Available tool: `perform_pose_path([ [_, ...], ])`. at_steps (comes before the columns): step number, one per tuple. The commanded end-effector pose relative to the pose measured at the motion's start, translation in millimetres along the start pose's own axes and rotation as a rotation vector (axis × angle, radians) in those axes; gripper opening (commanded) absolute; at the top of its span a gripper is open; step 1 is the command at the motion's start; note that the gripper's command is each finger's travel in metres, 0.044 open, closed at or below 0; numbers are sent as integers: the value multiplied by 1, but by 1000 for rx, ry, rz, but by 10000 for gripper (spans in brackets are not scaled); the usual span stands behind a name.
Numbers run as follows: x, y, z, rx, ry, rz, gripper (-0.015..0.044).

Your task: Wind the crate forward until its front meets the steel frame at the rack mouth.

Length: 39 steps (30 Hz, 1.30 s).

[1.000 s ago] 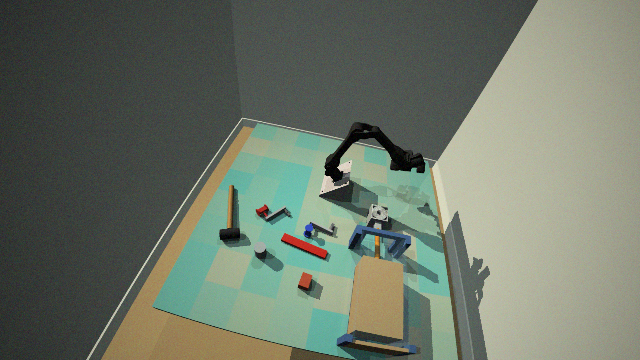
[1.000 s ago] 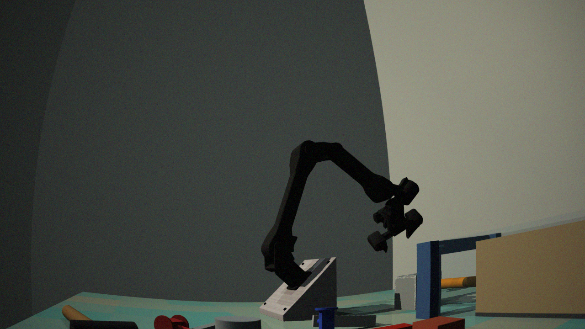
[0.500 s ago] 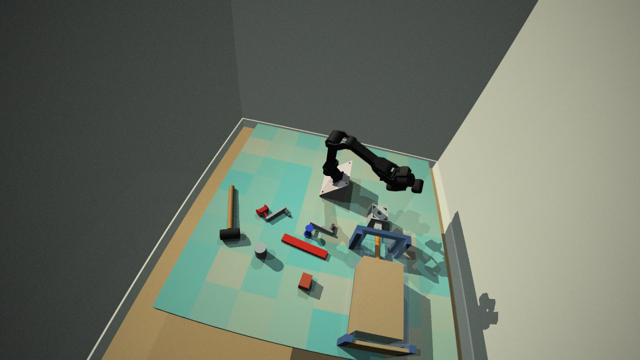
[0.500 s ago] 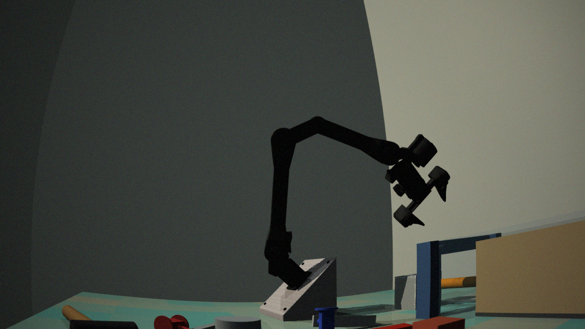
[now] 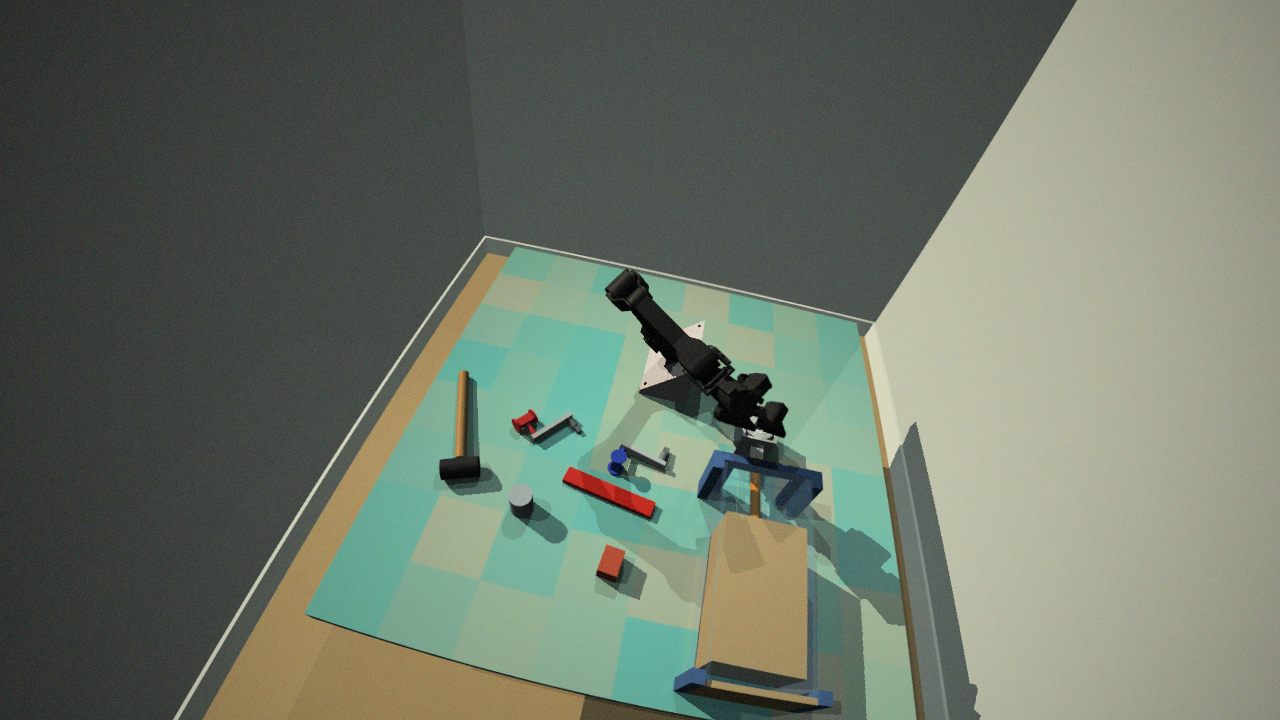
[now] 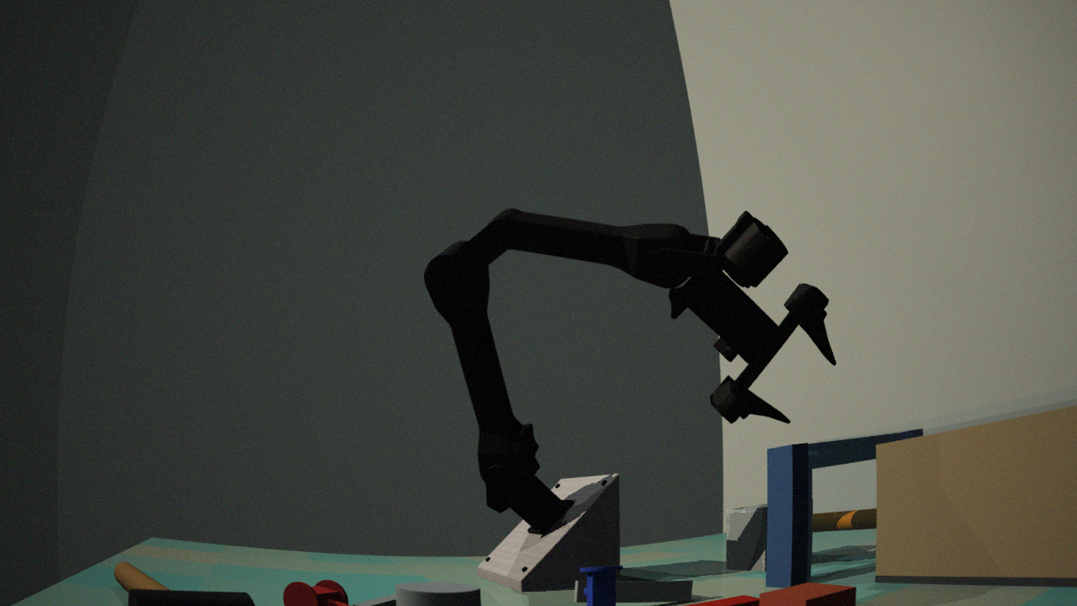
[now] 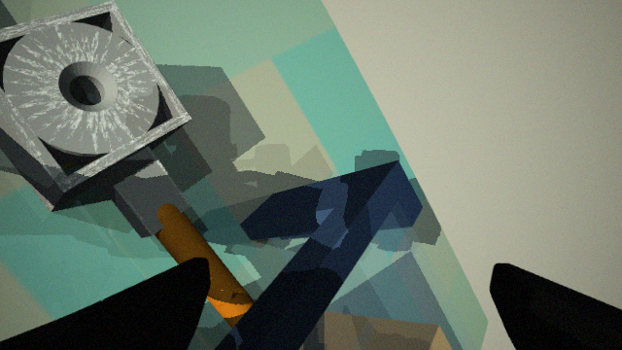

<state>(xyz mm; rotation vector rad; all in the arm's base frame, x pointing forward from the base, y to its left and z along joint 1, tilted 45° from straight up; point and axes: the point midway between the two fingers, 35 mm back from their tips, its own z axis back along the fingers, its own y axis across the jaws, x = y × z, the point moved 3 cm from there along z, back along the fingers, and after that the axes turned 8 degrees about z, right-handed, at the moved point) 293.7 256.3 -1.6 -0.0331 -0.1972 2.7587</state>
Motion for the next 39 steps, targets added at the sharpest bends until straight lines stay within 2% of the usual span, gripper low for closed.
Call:
perform_pose_path([
  [1, -53, 31, 35, 43, 125, 3, 440],
  [8, -124, 107, 97, 192, 300, -4, 440],
  [14, -158, 187, 154, 375, 396, -20, 440],
  [20, -165, 271, 213, 594, 428, -47, 440],
  [26, -145, 346, 266, 809, 390, -82, 440],
  [29, -138, 360, 277, 854, 374, -91, 440],
  [39, -147, 376, 268, 853, 374, -91, 440],
])
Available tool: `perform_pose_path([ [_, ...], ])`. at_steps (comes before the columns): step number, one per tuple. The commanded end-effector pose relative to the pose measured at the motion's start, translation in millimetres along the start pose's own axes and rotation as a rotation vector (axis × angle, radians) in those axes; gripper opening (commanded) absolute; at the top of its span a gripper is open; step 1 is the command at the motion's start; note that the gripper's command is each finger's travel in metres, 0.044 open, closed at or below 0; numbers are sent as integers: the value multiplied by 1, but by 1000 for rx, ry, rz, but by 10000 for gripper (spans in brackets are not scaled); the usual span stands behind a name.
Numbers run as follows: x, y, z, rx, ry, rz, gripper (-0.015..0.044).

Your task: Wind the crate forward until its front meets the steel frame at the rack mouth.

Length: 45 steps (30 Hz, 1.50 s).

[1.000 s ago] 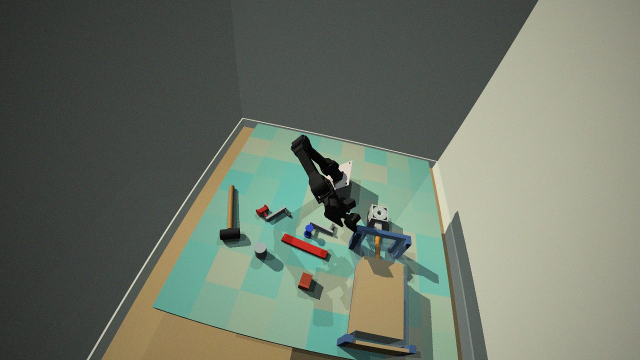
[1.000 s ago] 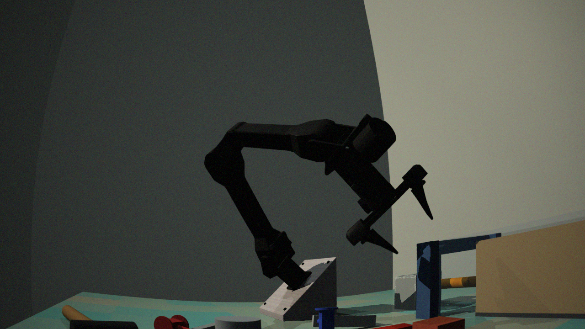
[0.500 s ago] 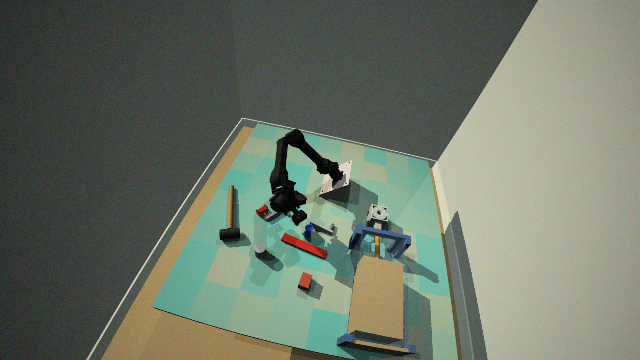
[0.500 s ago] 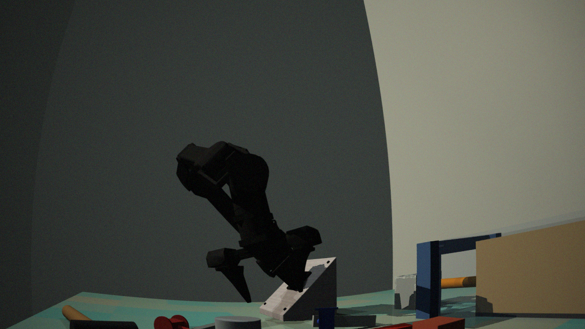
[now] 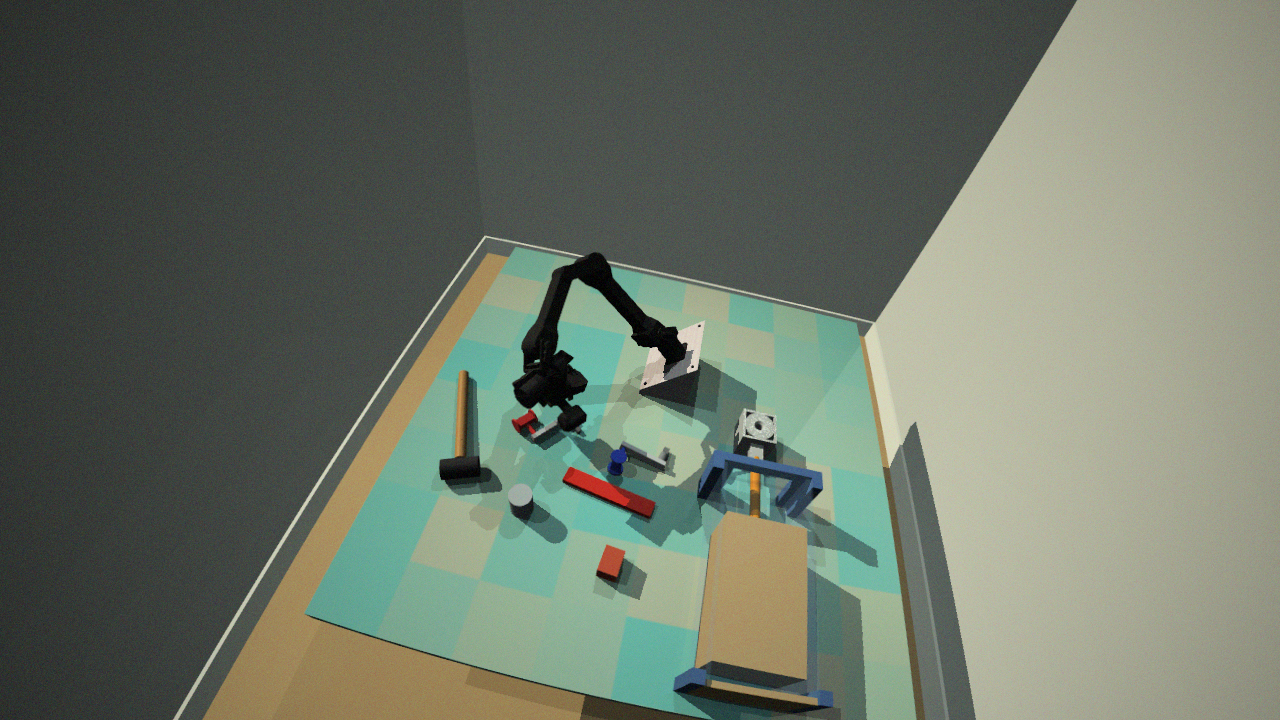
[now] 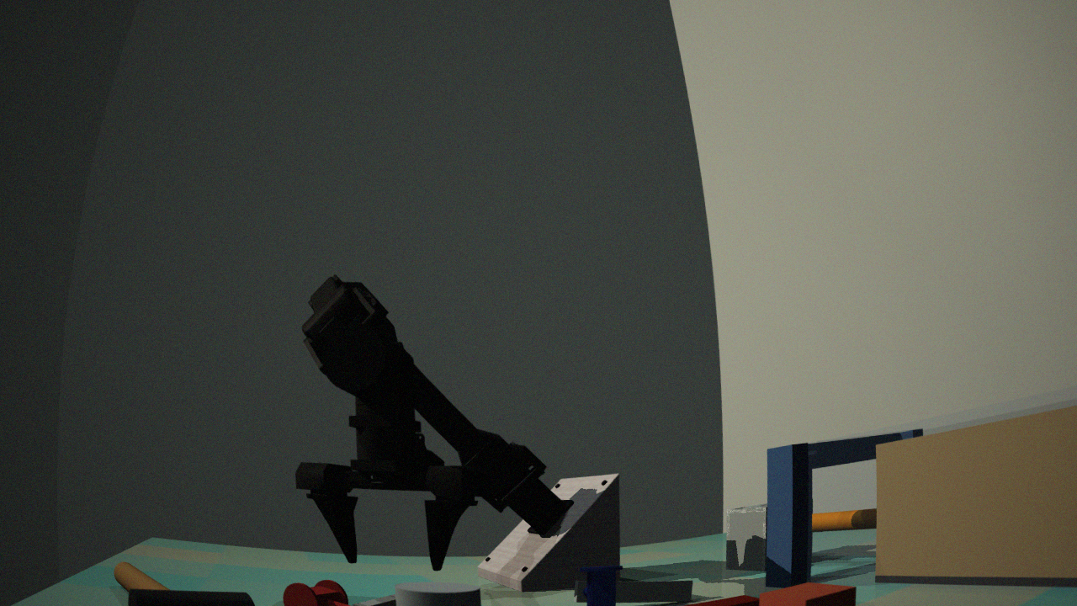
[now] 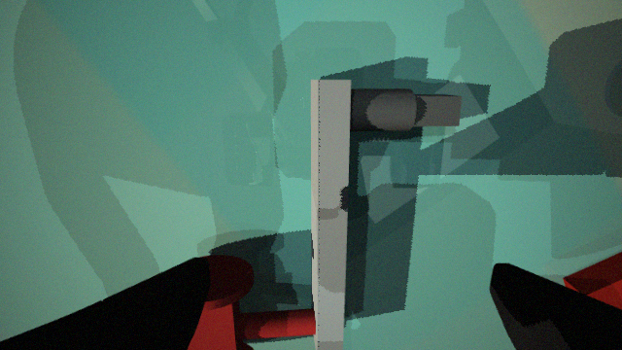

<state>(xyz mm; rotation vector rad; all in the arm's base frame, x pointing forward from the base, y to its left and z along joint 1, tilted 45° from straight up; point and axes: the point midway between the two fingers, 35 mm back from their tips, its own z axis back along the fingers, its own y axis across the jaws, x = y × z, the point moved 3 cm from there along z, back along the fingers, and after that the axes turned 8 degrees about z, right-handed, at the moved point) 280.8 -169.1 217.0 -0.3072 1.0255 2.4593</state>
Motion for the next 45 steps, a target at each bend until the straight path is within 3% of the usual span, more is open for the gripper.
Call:
perform_pose_path([
  [1, -2, 3, -17, 4, -6, 4, 440],
  [22, -3, 7, -52, 8, -4, 5, 440],
  [45, -3, 8, -48, 10, -3, -1, 287],
])
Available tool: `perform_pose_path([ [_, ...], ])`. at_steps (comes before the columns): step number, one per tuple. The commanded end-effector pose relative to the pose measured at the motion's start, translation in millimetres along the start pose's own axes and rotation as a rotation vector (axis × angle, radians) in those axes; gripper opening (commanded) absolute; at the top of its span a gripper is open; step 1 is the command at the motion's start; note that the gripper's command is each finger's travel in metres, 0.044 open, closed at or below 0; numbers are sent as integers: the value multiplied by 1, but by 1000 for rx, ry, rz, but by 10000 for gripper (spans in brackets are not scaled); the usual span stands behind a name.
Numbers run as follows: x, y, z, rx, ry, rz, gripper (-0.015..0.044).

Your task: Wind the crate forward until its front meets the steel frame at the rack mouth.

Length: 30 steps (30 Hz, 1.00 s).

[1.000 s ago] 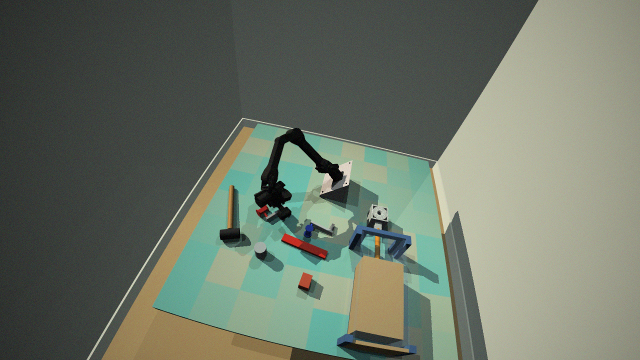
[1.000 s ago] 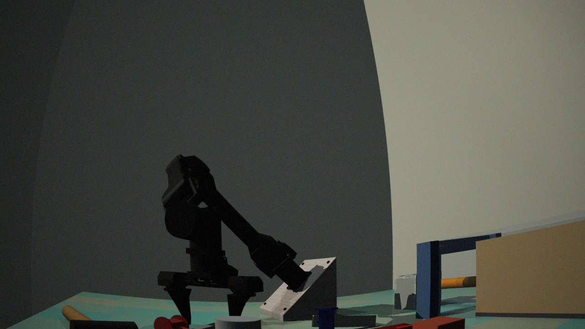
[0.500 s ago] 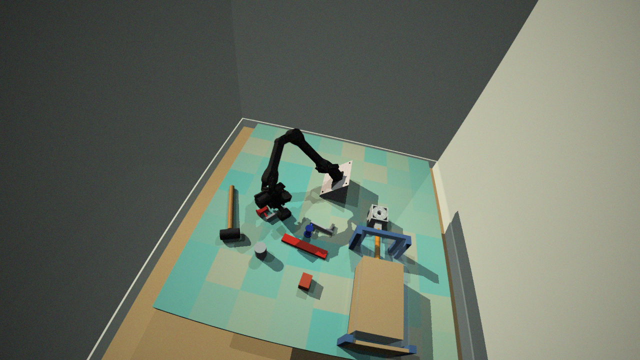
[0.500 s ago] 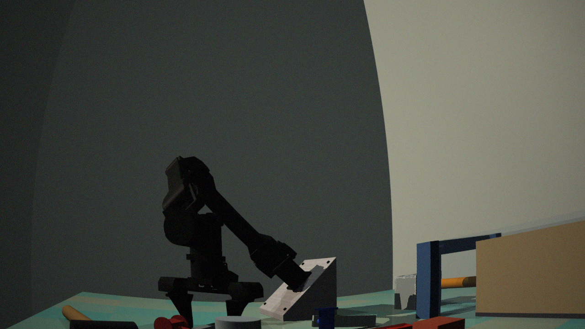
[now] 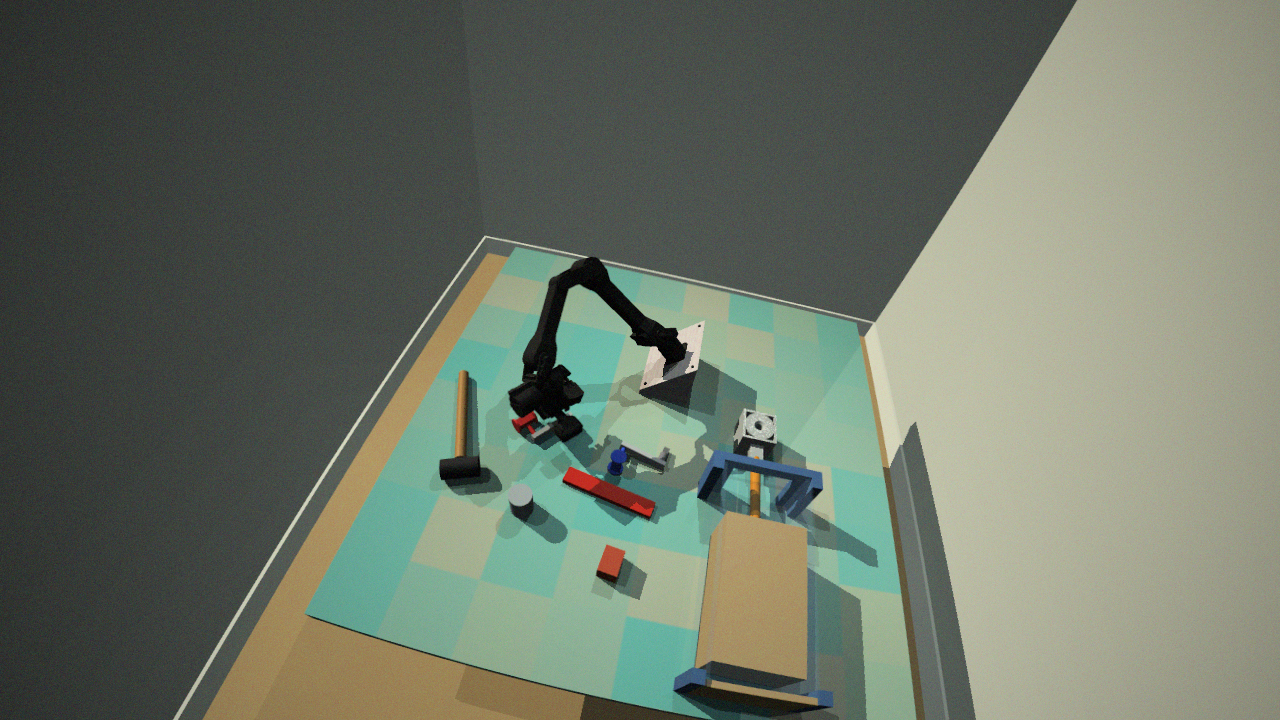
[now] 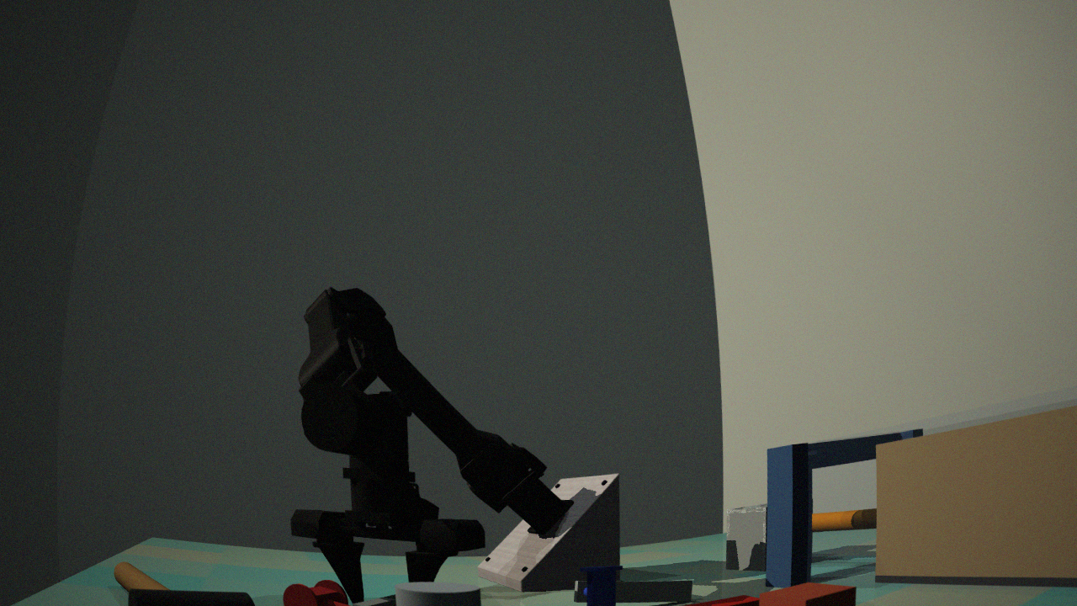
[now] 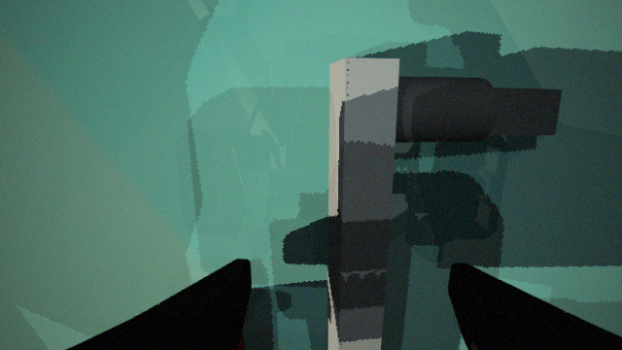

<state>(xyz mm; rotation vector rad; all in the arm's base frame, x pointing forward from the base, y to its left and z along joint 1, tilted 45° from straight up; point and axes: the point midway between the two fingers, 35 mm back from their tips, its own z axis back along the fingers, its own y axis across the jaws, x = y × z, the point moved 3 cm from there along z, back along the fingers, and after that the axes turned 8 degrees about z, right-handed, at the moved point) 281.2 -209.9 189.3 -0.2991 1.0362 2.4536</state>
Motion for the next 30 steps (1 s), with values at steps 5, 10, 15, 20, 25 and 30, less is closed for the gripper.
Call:
perform_pose_path([
  [5, 0, 0, 1, 0, 1, -1, 253],
  [10, 0, 0, 1, 0, 1, -1, 220],
  [15, 0, 0, 1, 0, 1, -1, 187],
  [20, 0, 0, 1, 0, 1, -1, 153],
  [25, 0, 0, 1, 0, 1, -1, 120],
  [30, 0, 0, 1, 0, 1, -1, 87],
])
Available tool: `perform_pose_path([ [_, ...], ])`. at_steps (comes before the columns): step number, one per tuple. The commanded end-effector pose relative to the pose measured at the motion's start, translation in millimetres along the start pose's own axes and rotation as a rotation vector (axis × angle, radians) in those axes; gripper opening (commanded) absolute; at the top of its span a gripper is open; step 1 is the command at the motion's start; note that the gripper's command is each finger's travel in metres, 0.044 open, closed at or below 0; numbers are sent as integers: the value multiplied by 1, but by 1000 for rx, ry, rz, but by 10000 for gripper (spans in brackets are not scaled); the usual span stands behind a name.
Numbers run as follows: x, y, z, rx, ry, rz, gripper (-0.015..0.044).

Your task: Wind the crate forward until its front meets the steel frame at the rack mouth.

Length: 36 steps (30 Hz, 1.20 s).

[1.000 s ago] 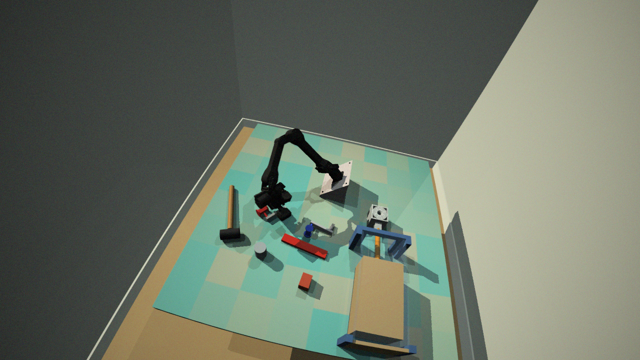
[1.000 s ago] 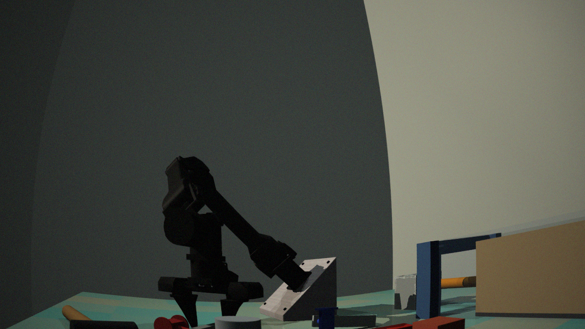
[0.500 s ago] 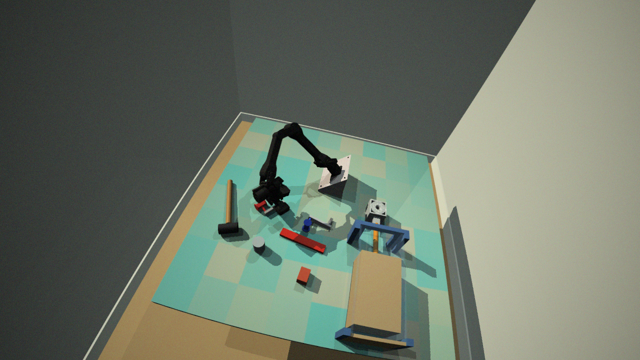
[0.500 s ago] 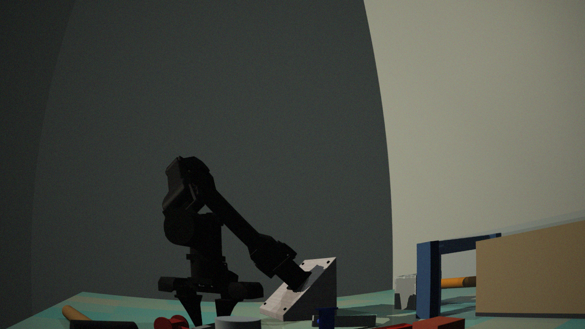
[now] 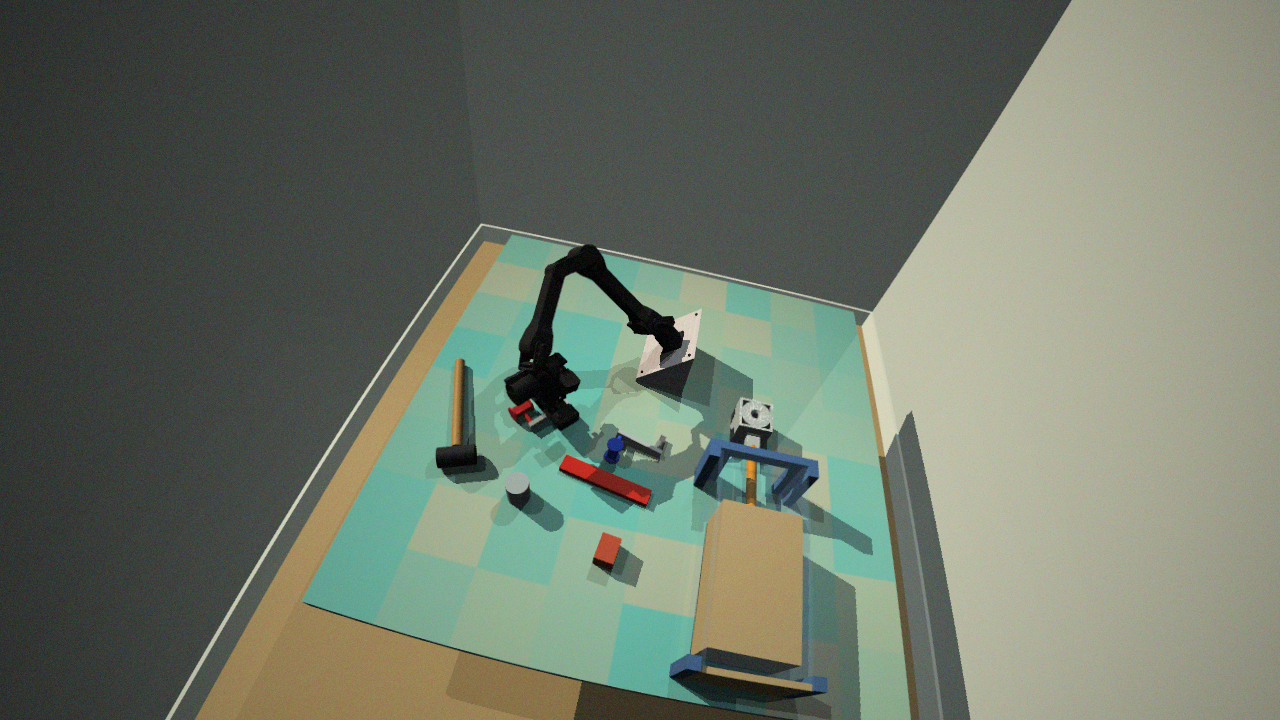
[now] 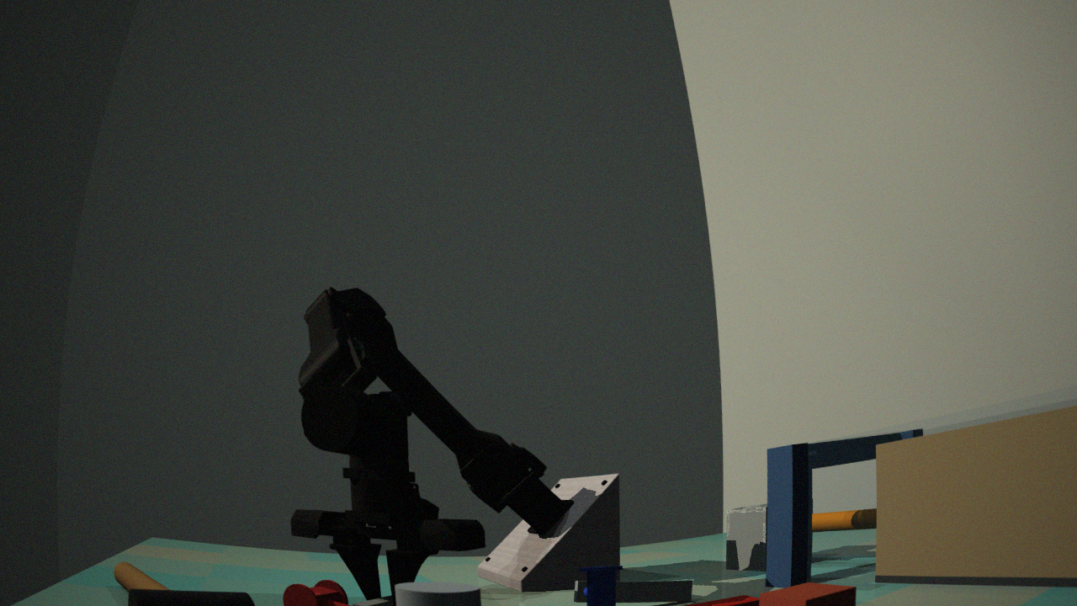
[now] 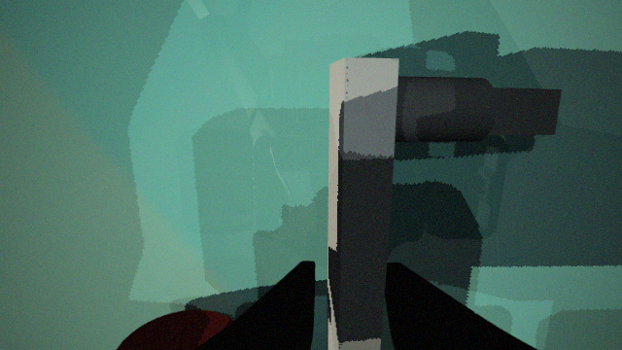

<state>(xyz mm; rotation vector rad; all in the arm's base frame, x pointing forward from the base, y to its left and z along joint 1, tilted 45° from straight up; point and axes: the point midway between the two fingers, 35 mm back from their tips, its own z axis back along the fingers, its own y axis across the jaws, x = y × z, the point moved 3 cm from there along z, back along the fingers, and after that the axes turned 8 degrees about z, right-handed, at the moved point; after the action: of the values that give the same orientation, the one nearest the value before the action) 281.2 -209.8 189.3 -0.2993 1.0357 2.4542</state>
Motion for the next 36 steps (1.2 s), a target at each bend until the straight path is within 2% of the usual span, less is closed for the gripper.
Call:
perform_pose_path([
  [1, 0, 0, 1, 1, 1, -2, 80],
  [8, 0, 0, 1, 1, 1, -2, 33],
  [10, 0, 0, 1, 1, 1, -2, 0],
  [14, -1, 0, 3, 0, 0, 0, 0],
  [18, -7, -5, 35, -10, -6, 27, 0],
  [23, -7, -6, 113, -13, -9, 99, 0],
  [26, -2, -3, 142, -6, -4, 127, 0],
  [36, 0, -1, 153, -3, -2, 139, 0],
])
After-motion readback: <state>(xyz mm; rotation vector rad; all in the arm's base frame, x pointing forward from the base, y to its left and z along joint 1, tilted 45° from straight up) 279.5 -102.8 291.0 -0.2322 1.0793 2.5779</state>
